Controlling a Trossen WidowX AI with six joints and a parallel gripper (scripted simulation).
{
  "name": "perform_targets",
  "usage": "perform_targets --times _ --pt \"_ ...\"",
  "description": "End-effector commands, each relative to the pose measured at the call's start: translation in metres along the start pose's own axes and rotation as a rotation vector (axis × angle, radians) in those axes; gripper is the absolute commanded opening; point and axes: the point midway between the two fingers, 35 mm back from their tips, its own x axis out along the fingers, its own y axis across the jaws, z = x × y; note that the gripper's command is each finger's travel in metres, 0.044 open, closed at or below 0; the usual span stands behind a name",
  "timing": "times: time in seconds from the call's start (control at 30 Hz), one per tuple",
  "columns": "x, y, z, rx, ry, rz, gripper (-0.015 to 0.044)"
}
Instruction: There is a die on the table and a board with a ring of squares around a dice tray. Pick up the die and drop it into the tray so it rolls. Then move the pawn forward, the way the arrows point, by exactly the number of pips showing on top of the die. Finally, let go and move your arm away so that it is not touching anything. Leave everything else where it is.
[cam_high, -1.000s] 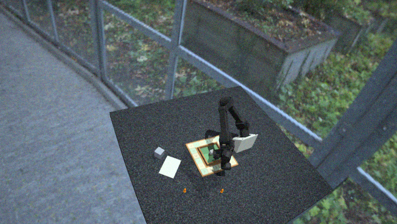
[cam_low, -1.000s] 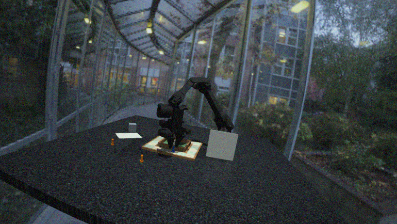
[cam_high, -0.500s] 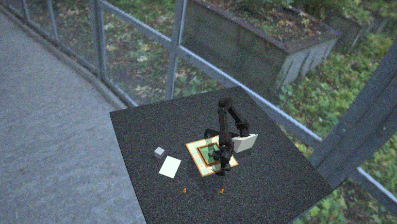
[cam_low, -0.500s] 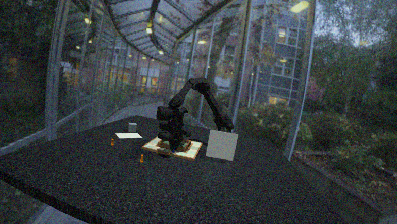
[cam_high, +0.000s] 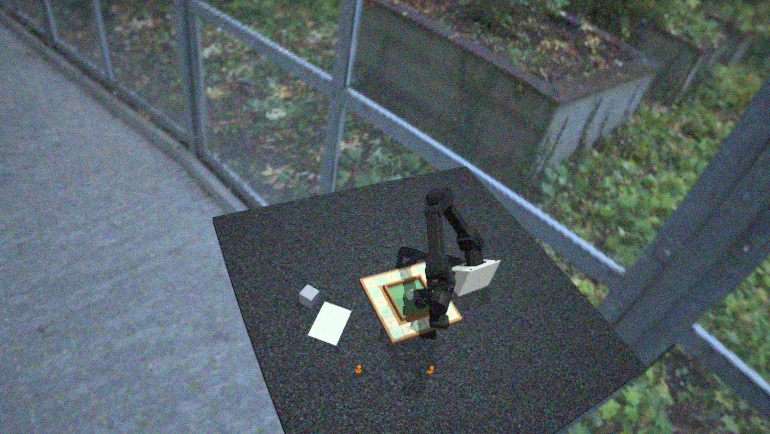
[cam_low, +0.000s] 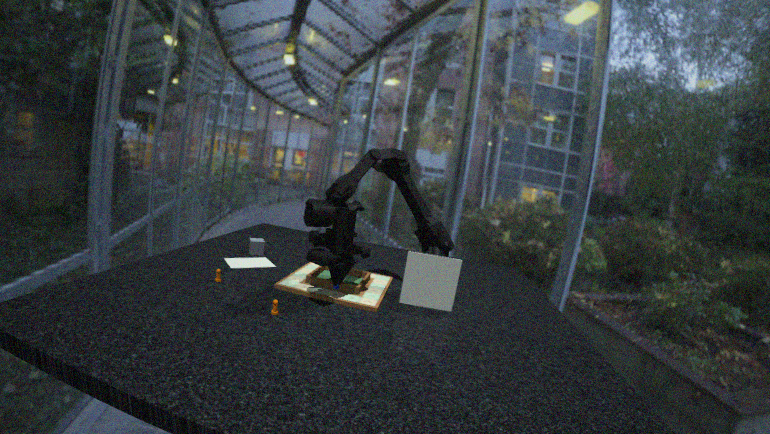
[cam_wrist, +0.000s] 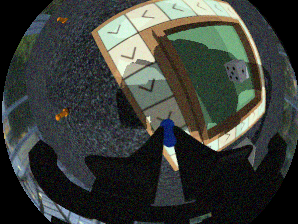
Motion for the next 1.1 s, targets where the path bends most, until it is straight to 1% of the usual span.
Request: perform_targets --times 0.0,0.37,0.47,0.6,1.07 --pt "-0.027 0.006 0.003 0.011 -0.001 0.020 0.0000" --pt "-0.099 0.000 0.003 0.011 0.000 0.017 0.0000" --pt "-0.108 -0.002 0.003 0.012 0.000 0.013 0.0000" --pt "-0.103 -0.002 0.000 0.012 0.000 0.013 0.0000" --pt "-0.052 -0.011 -0.029 0.011 0.000 0.012 0.0000"
